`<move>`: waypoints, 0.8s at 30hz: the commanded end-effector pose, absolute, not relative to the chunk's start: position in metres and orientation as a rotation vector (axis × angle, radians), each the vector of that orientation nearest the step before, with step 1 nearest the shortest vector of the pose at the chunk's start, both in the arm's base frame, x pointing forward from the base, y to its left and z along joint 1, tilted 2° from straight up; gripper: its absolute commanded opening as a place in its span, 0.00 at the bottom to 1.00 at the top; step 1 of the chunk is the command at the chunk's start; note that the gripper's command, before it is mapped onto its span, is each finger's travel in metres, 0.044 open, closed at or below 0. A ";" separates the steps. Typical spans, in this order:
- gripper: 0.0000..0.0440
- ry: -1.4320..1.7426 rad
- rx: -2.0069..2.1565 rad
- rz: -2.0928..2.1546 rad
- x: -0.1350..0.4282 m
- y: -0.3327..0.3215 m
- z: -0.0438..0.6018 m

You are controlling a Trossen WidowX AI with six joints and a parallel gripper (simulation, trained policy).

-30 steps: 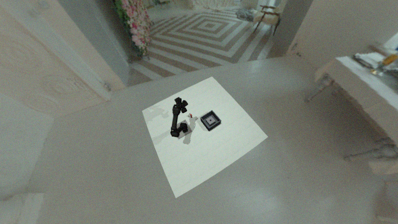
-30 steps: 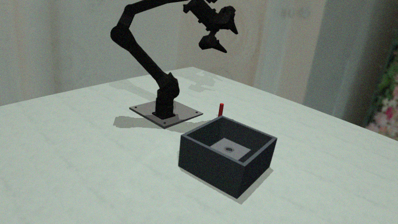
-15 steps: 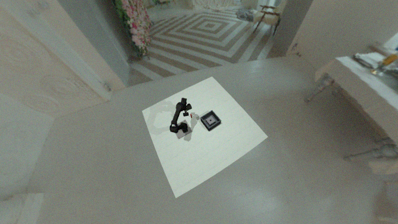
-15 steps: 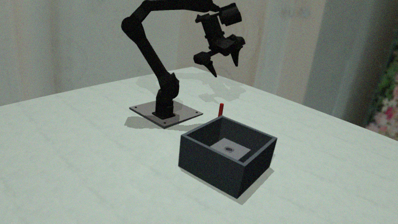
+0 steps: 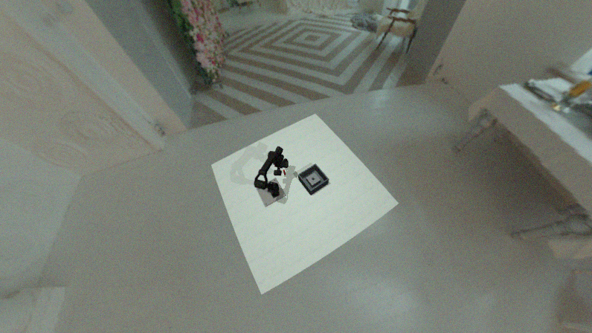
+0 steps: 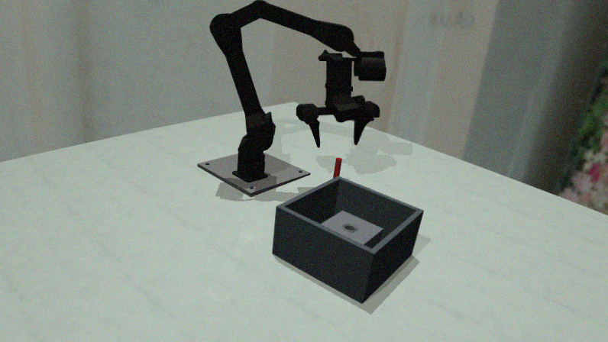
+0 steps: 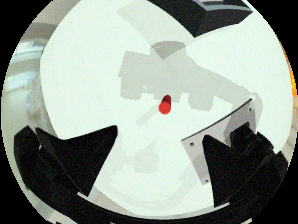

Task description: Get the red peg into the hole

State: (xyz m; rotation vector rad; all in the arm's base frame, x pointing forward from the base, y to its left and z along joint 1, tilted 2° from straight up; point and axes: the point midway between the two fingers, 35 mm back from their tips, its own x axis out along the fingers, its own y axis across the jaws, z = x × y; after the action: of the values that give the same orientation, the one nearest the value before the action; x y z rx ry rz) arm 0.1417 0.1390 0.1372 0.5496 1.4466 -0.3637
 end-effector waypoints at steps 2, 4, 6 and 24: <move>1.00 1.445 0.532 -0.458 0.145 0.139 0.106; 1.00 1.437 0.530 -0.475 0.147 0.140 0.096; 1.00 1.427 0.529 -0.487 0.149 0.141 0.086; 0.41 1.387 0.482 -0.577 0.160 0.135 0.027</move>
State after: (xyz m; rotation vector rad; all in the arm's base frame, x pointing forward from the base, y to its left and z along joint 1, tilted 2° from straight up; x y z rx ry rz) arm 0.1604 0.1398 0.0362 0.4969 1.3845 -0.5378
